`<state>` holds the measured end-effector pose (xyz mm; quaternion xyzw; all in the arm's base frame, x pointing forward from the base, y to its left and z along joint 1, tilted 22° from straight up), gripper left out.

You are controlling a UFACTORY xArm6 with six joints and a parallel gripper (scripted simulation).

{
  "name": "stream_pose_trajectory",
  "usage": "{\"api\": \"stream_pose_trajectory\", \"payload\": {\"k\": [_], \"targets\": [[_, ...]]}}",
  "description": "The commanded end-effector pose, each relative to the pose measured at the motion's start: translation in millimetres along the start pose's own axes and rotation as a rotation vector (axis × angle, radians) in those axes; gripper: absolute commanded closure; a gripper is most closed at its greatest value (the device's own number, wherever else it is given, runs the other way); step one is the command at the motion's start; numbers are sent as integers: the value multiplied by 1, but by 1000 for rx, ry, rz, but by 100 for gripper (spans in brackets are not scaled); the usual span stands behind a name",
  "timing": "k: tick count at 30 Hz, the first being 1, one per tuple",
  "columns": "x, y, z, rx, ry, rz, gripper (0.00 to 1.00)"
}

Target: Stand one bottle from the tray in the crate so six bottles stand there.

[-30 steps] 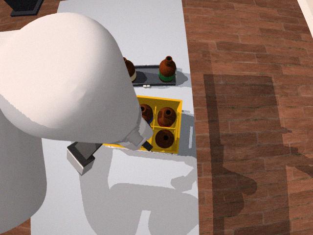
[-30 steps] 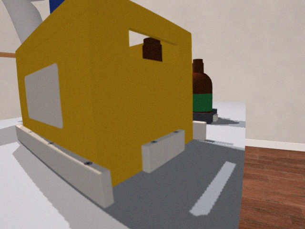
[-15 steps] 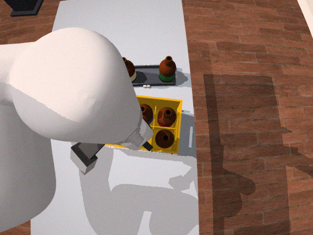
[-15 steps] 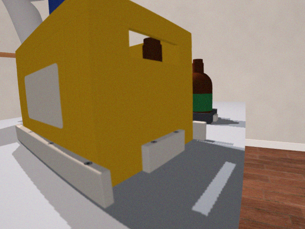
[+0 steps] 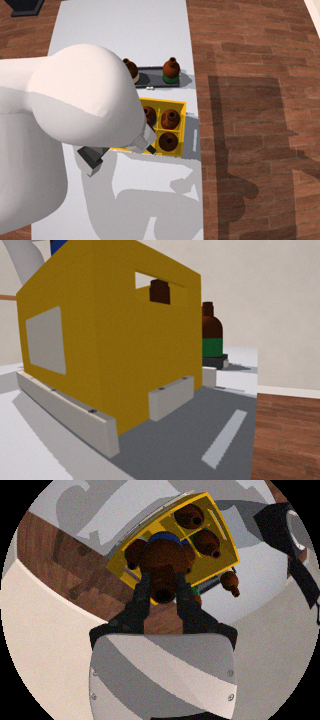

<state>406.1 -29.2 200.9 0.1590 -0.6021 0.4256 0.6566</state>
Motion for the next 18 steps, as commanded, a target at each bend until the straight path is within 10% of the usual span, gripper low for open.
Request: {"api": "stream_pose_trajectory", "payload": {"k": [1,18], "targets": [[-2,-1,-1,-1,-3,3,100],[-9,-1,0,-1,-3,3,100]]}}
Point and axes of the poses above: the point where the finger pads meet when closed, its own x axis back along the fingers, its own y axis across the jaws, z = x × y, the point moved 3 cm from there along x, back along the fingers, and after that the axes turned 4 degrees about -x, right-handed, at the moved point
